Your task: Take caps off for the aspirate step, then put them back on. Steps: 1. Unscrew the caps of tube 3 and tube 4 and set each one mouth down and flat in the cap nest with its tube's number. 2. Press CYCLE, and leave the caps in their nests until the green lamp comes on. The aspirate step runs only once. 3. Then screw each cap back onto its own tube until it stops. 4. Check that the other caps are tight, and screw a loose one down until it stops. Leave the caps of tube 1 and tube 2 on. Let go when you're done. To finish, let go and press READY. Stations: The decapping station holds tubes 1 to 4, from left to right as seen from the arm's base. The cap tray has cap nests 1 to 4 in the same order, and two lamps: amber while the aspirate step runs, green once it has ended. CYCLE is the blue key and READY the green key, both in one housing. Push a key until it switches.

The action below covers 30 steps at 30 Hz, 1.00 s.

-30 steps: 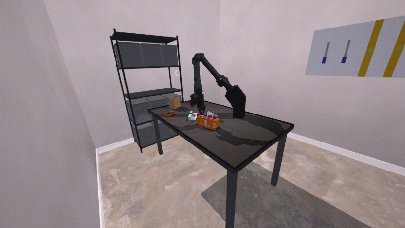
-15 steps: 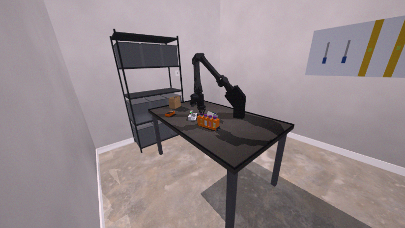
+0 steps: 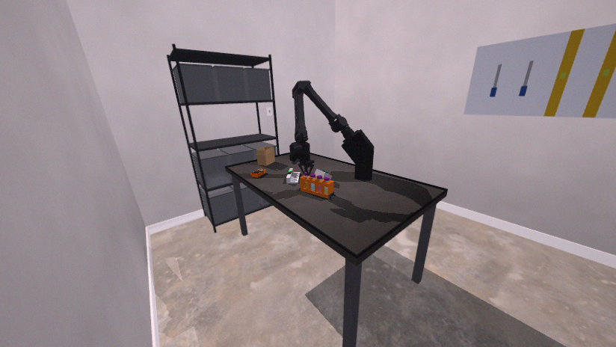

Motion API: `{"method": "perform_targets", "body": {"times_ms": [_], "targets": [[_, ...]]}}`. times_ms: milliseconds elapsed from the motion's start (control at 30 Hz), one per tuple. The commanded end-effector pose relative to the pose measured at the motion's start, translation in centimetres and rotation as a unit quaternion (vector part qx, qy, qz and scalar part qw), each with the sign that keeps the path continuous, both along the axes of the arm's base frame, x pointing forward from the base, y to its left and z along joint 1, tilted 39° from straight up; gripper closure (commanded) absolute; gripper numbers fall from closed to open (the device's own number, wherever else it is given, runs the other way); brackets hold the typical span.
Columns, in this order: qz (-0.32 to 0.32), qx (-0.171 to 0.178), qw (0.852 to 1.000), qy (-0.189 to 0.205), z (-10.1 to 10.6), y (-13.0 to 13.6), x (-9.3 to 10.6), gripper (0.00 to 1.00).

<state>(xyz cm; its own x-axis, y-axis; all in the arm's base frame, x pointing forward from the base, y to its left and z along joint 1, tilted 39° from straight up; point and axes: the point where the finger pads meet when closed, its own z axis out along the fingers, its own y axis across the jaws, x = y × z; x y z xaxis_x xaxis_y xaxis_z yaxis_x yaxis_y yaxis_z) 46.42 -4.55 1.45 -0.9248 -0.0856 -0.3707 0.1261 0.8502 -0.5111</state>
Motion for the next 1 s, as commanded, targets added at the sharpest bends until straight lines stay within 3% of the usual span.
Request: {"method": "perform_targets", "body": {"times_ms": [0,233,433,467,967], "targets": [[0.091,-0.040,0.994,0.055,0.34,0.32,0.63,0.51],[0.162,-0.073,0.979,0.103,0.32,0.32,0.53,0.51],[0.156,-0.072,0.980,0.097,0.48,0.22,0.52,0.51],[0.156,-0.072,0.980,0.097,0.48,0.22,0.52,1.00],[0.140,-0.063,0.984,0.088,0.24,0.19,0.37,1.00]]}}
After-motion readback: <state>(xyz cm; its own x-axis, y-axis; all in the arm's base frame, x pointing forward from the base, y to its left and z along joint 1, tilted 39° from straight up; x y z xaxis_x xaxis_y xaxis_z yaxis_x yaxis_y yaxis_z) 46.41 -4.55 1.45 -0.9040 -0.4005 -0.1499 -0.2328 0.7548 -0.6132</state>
